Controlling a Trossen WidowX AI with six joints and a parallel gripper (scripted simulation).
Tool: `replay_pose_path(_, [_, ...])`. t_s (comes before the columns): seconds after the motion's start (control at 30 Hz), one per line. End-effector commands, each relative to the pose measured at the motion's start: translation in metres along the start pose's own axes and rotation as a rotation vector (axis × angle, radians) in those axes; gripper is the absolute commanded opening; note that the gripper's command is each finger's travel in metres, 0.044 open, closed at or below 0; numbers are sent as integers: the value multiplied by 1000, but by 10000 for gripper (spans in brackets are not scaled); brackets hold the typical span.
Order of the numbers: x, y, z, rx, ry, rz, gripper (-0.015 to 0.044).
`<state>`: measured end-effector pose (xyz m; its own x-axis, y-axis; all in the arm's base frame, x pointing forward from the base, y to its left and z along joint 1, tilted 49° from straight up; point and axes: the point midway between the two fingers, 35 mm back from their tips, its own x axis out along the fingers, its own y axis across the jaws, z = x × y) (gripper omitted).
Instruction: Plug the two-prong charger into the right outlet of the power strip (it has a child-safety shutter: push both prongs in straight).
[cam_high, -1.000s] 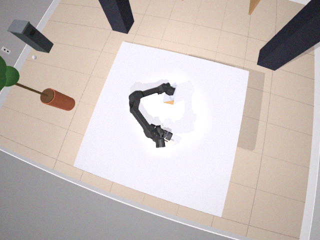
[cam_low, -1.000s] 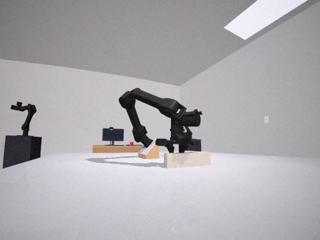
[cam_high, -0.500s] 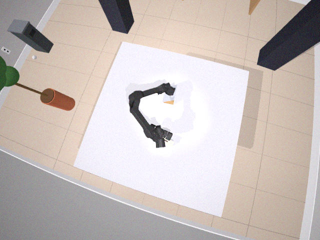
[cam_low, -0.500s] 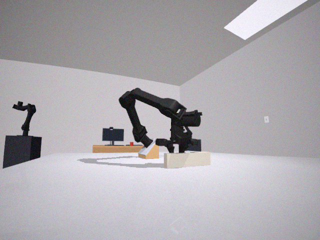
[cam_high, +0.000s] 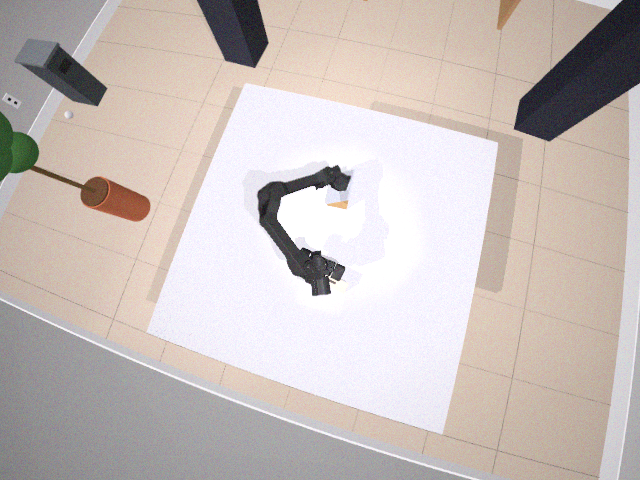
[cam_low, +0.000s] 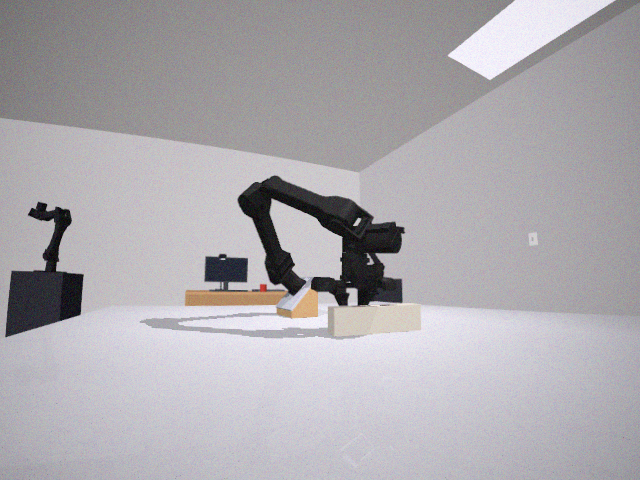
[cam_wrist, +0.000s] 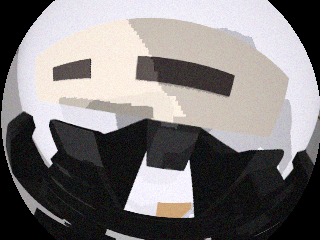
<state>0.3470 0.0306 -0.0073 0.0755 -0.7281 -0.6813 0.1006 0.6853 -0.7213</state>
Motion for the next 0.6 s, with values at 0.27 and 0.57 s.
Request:
replay_pose_path(0.27, [-4,0,6,17,-19,1,0])
replay_pose_path(0.57, [-1,0,1,2,2,1,0])
